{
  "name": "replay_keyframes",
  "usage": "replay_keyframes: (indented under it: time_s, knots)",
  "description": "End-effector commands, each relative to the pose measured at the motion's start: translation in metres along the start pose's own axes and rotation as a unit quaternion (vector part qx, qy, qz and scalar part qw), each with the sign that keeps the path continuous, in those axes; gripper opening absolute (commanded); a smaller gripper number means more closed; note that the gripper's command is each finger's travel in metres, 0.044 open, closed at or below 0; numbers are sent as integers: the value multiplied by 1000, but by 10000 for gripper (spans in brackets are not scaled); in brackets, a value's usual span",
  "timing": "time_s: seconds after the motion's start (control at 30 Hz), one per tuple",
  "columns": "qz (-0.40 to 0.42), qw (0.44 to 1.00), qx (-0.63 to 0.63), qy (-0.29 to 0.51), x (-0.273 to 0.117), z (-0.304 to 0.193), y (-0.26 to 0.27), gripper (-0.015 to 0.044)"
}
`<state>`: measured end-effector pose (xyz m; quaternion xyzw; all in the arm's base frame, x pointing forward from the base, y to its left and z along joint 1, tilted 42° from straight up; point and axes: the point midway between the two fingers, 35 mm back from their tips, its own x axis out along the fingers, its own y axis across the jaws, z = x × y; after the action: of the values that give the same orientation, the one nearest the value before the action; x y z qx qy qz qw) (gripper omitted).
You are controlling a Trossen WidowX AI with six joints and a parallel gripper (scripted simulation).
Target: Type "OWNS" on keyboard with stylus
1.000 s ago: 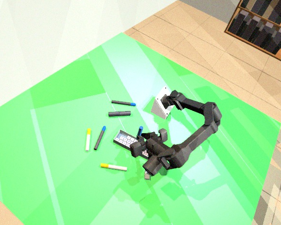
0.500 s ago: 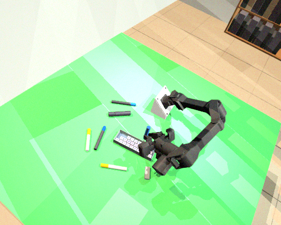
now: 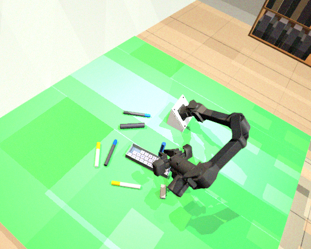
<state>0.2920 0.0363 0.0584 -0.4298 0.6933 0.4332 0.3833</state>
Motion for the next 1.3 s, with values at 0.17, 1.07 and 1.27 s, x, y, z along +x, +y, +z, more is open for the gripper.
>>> replay_keyframes:
  time_s: [0.17,1.07,1.27]
  knots:
    - [3,1000,0,0,2,2,2,81]
    - [3,1000,0,0,7,11,2,81]
    - [3,1000,-1,0,8,12,2,81]
